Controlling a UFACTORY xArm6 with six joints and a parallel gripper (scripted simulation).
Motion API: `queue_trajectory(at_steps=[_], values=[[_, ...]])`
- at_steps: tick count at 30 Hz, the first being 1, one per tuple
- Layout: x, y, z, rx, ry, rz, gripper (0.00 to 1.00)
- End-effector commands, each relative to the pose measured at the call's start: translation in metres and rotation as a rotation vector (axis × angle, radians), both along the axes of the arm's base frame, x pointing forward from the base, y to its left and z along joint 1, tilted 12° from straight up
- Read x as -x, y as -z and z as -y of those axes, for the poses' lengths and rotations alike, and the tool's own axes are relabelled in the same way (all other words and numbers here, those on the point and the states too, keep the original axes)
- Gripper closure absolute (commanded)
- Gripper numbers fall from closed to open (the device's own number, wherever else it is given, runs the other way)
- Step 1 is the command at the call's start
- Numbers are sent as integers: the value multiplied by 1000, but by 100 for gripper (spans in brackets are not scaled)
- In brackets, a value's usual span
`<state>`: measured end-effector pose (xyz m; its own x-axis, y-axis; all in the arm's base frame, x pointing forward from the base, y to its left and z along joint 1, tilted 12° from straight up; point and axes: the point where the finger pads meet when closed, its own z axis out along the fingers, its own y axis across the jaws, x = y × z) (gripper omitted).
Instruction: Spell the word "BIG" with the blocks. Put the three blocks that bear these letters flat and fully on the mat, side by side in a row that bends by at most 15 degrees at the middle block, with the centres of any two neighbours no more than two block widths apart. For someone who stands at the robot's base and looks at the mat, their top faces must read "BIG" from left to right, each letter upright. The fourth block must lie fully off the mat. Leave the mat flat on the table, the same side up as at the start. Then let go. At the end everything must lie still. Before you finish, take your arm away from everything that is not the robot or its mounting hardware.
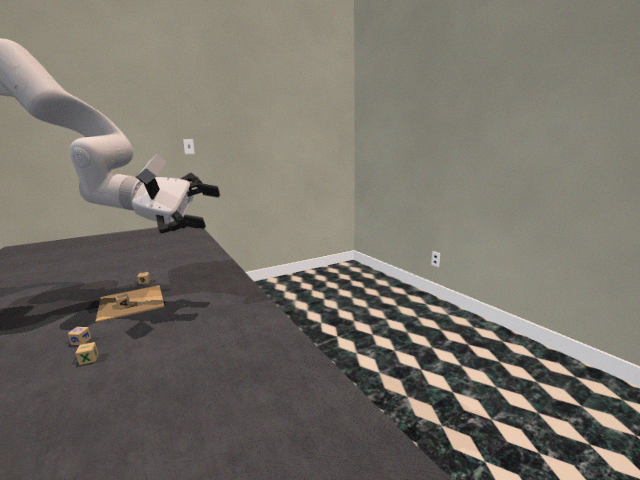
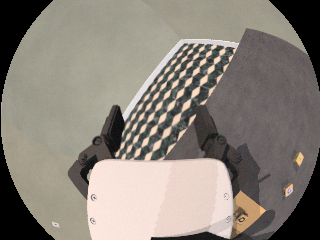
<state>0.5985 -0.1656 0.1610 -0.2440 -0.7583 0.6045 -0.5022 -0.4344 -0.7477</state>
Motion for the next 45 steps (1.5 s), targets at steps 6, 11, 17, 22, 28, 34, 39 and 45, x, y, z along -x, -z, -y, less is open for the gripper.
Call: queue_trajectory(at_steps=[6,11,17,22,28,34,39,45], values=[[20,2,-47,61,28,-140,0],[28,5,-62,73,25,-184,0],[43,10,-91,94,11,-275,0],[52,13,-105,102,0,-320,0],[69,18,-131,116,-29,-408,0],[85,23,-156,125,-65,-489,0],[101,28,-178,132,-104,-561,0],[123,33,-205,138,-162,-649,0]])
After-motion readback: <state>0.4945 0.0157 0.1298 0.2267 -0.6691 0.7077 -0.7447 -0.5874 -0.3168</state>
